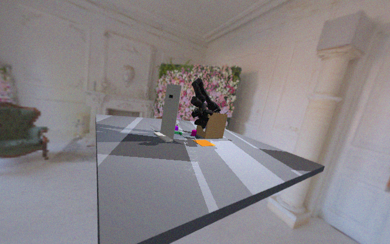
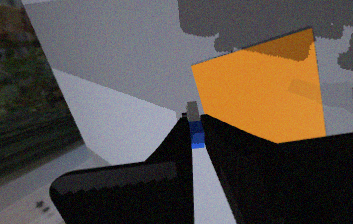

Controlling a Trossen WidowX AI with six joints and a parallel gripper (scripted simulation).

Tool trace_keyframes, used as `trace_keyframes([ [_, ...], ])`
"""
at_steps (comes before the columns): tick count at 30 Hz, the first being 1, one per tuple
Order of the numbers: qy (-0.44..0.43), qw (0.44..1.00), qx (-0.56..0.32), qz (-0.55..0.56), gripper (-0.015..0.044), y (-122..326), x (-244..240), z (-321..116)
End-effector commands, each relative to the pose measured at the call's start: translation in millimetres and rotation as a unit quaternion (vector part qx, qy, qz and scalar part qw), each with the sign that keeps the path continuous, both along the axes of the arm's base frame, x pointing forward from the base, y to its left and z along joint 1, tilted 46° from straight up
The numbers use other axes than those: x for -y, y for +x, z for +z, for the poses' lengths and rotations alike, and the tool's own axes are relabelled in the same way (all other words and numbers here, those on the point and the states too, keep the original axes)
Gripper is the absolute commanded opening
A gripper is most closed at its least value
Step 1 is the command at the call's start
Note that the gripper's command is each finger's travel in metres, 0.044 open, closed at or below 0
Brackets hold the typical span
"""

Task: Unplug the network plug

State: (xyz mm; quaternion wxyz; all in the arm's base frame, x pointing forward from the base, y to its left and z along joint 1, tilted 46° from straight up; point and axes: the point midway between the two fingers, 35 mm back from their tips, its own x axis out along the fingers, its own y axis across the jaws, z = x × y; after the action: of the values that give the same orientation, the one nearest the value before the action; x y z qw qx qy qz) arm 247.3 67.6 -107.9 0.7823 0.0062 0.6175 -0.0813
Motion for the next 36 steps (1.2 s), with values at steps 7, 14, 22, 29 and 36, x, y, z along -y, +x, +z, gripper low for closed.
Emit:
trace_keyframes([
  [7, -0.037, 0.997, -0.064, 0.017, 0.0, -21, 12, -20],
  [14, -0.037, 0.997, -0.064, 0.017, 0.0, -20, 17, -24],
  [22, -0.037, 0.997, -0.065, 0.017, 0.0, -19, 25, -33],
  [29, -0.037, 0.997, -0.065, 0.017, 0.0, -19, 32, -40],
  [36, -0.038, 0.997, -0.065, 0.017, 0.0, -19, 40, -47],
])
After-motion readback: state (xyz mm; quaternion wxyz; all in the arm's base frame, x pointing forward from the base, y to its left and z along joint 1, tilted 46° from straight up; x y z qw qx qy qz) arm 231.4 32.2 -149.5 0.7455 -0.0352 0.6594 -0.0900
